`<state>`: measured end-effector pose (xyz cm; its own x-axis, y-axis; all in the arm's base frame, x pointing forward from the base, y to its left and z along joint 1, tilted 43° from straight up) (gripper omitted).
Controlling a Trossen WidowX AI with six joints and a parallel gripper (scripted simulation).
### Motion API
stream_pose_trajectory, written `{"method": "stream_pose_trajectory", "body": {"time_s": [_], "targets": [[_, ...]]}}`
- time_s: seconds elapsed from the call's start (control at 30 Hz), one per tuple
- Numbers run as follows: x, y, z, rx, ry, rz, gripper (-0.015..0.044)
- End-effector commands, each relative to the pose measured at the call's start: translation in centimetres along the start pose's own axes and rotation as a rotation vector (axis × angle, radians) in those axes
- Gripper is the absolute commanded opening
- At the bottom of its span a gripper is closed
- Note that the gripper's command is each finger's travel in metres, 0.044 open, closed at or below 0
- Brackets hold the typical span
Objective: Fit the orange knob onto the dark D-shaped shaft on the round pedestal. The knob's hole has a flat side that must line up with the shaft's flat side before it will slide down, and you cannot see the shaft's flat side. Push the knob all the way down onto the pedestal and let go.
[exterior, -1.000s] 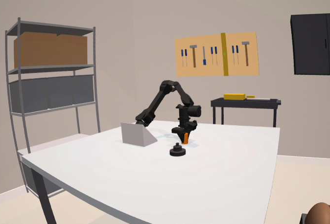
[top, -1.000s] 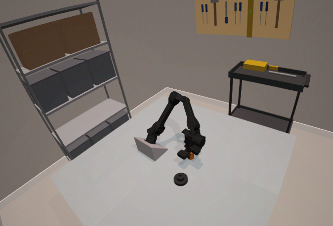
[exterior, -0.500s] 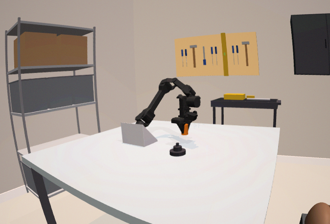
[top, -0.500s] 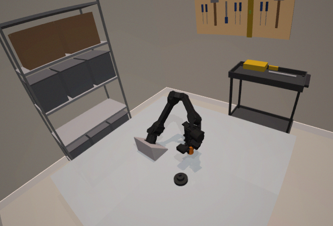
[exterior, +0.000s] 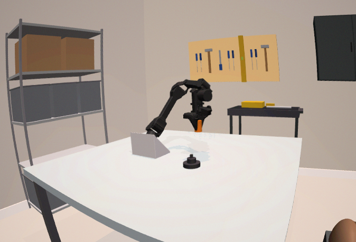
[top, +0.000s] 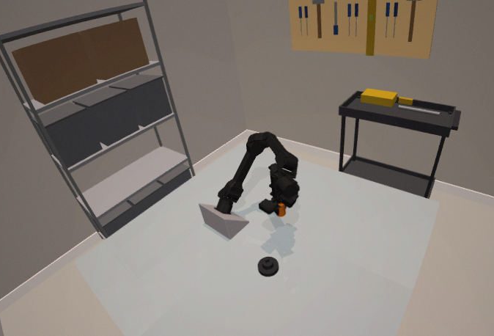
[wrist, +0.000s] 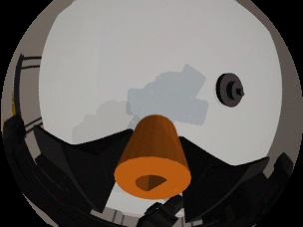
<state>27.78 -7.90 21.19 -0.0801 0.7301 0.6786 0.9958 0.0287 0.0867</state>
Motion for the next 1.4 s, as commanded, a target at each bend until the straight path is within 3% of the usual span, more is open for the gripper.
{"method": "stream_pose_trajectory", "body": {"time_s": [0.0, 1.37], "targets": [[0.1, 0.0, -0.6, -0.001, -0.004, -0.011, 0.0000], [-11.3, 3.7, 2.0, -0.004, -0.014, -0.013, 0.0000]]}}
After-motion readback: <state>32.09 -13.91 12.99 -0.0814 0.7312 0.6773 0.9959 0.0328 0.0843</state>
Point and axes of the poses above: the point midway between the two fingers, 35 mm back from their tips, its own z axis out along the fingers, its own x axis across the jaws, y = z × x, the point moved 9 cm from there along -z, back along the fingers, and after that the axes turned 11 degrees about -z, right-handed, at the moved point
